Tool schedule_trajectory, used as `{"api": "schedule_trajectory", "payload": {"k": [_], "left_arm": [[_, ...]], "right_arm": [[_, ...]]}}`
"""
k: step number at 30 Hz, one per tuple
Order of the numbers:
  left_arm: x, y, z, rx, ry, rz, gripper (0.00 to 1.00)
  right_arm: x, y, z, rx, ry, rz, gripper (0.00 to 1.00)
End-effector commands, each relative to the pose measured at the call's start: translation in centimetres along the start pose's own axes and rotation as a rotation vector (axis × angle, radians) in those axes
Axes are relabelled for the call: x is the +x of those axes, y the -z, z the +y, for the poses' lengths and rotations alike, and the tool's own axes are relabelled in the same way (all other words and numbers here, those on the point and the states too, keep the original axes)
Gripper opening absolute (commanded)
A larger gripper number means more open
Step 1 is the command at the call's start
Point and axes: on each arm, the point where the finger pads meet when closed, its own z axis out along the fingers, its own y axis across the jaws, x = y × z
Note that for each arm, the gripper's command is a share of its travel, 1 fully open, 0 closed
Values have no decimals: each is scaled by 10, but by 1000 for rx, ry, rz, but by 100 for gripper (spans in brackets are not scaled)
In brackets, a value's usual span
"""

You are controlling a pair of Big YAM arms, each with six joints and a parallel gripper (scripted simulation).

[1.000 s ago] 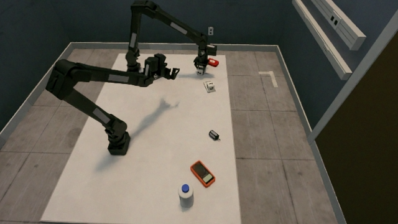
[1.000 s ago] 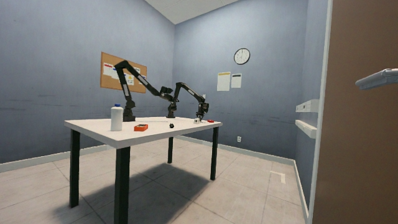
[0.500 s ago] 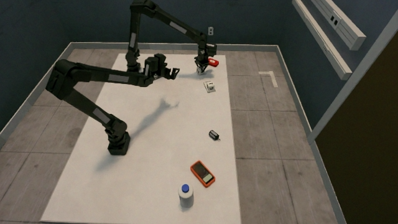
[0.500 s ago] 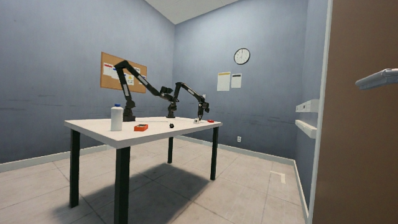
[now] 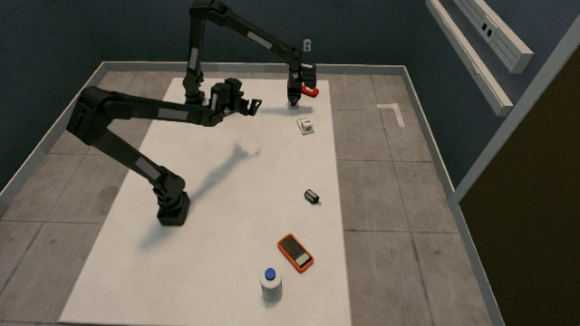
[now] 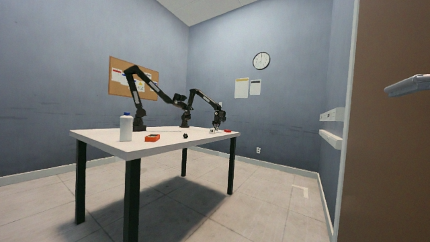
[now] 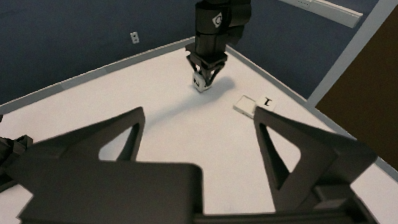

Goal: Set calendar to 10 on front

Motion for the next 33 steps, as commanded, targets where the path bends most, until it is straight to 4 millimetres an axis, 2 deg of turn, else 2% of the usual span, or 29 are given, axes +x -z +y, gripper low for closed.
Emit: {"api": "schedule_trajectory", "payload": {"k": [1,3,18,20,21,33], "left_arm": [[-11,18,-6,8,-249,-53,40],[-11,18,-6,8,-249,-53,40],[-11,18,-5,-7,-906,-64,40],[-11,18,-5,-7,-906,-64,40],[-10,13,-4,-5,-950,-53,40],[-11,17,0,-22,-1469,-67,40]], "right_arm": [[-4,-1,1,-2,2,-7,100],[-4,-1,1,-2,2,-7,100],[-4,-1,1,-2,2,-7,100],[-4,-1,1,-2,2,-7,100],[-4,-1,1,-2,2,-7,100],[-4,-1,1,-2,2,-7,100]]}}
